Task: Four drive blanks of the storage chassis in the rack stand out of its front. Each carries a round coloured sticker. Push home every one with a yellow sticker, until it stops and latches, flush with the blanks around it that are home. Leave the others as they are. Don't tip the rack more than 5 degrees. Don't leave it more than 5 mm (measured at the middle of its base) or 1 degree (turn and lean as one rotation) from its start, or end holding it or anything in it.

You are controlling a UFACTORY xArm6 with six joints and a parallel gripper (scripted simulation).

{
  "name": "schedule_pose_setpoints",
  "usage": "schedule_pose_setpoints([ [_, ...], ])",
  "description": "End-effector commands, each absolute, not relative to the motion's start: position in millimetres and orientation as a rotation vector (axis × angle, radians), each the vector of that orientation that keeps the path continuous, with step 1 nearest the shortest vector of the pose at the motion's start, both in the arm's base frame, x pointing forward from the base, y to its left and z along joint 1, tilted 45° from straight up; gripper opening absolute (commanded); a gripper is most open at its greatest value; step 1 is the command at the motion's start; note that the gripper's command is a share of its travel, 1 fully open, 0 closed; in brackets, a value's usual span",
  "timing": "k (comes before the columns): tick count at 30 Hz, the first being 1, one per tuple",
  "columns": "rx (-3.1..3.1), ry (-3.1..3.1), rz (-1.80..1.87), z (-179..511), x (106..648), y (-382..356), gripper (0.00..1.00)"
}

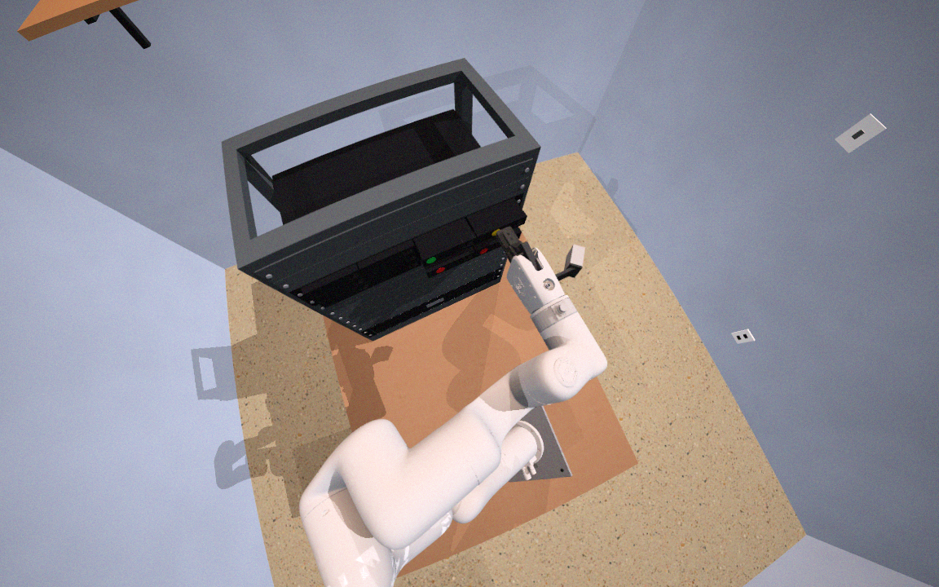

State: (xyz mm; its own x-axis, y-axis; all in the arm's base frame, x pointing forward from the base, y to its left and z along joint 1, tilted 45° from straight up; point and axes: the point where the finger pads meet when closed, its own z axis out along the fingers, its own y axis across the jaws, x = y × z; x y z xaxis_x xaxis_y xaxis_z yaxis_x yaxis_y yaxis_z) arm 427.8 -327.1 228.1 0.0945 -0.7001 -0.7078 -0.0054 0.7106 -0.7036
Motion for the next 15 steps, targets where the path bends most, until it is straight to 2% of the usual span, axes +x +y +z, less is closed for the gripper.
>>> schedule_pose_setpoints([
  [1, -0.636, 1.395, -0.573, 229.9, 433.4, -327.8, 0.0],
  [15, -0.636, 1.395, -0.573, 230.2, 437.6, -327.5, 0.0],
])
